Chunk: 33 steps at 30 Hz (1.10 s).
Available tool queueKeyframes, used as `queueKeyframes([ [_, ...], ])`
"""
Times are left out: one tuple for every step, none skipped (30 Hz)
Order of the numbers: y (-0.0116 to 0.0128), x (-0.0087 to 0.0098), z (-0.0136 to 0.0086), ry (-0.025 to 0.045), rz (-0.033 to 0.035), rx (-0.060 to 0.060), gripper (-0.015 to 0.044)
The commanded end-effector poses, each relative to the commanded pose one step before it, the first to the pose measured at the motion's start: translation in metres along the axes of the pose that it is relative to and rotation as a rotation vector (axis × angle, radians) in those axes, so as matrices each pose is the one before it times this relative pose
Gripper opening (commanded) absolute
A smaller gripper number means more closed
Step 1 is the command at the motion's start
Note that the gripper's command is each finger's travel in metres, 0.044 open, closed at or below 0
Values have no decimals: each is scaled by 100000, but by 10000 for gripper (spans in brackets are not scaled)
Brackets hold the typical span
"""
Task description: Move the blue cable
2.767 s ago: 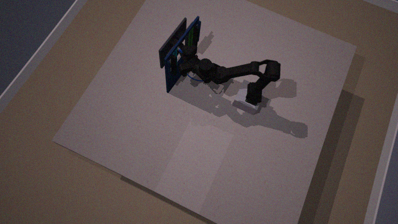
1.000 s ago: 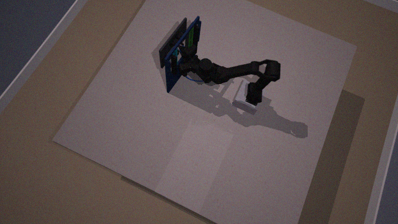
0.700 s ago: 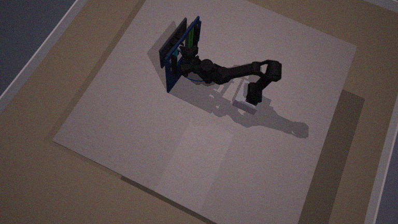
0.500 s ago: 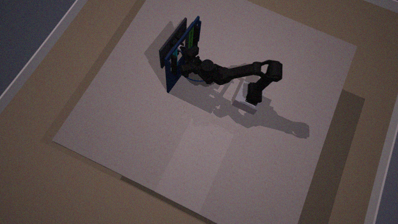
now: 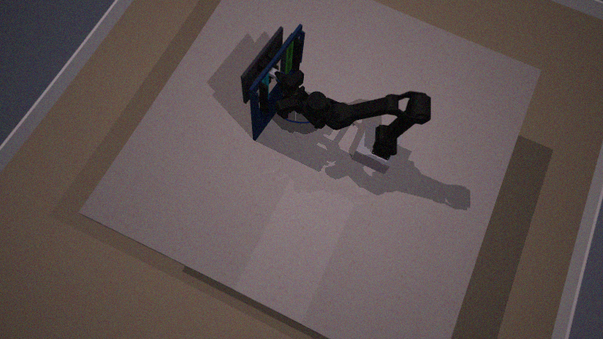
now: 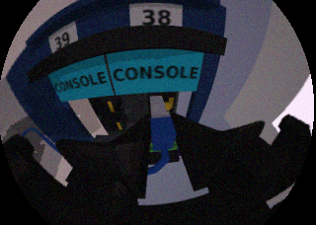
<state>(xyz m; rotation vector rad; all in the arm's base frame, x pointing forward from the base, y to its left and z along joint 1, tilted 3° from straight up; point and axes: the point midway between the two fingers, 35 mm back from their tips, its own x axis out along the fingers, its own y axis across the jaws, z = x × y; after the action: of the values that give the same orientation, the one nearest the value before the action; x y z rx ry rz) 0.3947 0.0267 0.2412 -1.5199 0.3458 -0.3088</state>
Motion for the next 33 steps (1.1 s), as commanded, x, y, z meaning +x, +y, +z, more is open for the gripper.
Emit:
queueKeyframes([
  [21,-324,-80,159,55,-123,0],
  [1,-73,-21,0,6,-1,0],
  [1,-44,-13,0,3,-1,0],
  [1,-73,-18,0,6,-1,0],
  [1,-43,-10,0,3,-1,0],
  [1,-73,-20,0,6,-1,0],
  [1,-44,-12,0,3,-1,0],
  [1,-74,-17,0,6,-1,0],
  [1,-43,-10,0,3,-1,0],
  [1,-73,-20,0,6,-1,0],
  [1,-43,-12,0,3,-1,0],
  [1,-70,-19,0,6,-1,0],
  [1,-41,-11,0,3,-1,0],
  [1,-69,-21,0,5,-1,0],
  [1,-42,-12,0,3,-1,0],
  [1,-73,-13,0,6,-1,0],
  [1,-44,-8,0,3,0,0],
  [1,-85,6,0,7,1,0],
  [1,-55,4,0,4,0,0],
  [1,-81,-4,0,7,0,0],
  [1,-46,-2,0,4,0,0],
  [1,-78,-2,0,6,0,0],
  [1,-47,-1,0,4,0,0],
  [1,-79,-4,0,6,0,0],
  [1,-47,-2,0,4,0,0],
  [1,-79,-5,0,6,0,0],
  [1,-48,-3,0,4,0,0],
  [1,-80,-5,0,6,0,0],
  [1,-48,-3,0,4,0,0],
  [1,-79,-4,0,6,0,0],
  [1,-47,-3,0,4,0,0],
  [1,-79,-5,0,6,0,0],
  [1,-47,-3,0,4,0,0],
])
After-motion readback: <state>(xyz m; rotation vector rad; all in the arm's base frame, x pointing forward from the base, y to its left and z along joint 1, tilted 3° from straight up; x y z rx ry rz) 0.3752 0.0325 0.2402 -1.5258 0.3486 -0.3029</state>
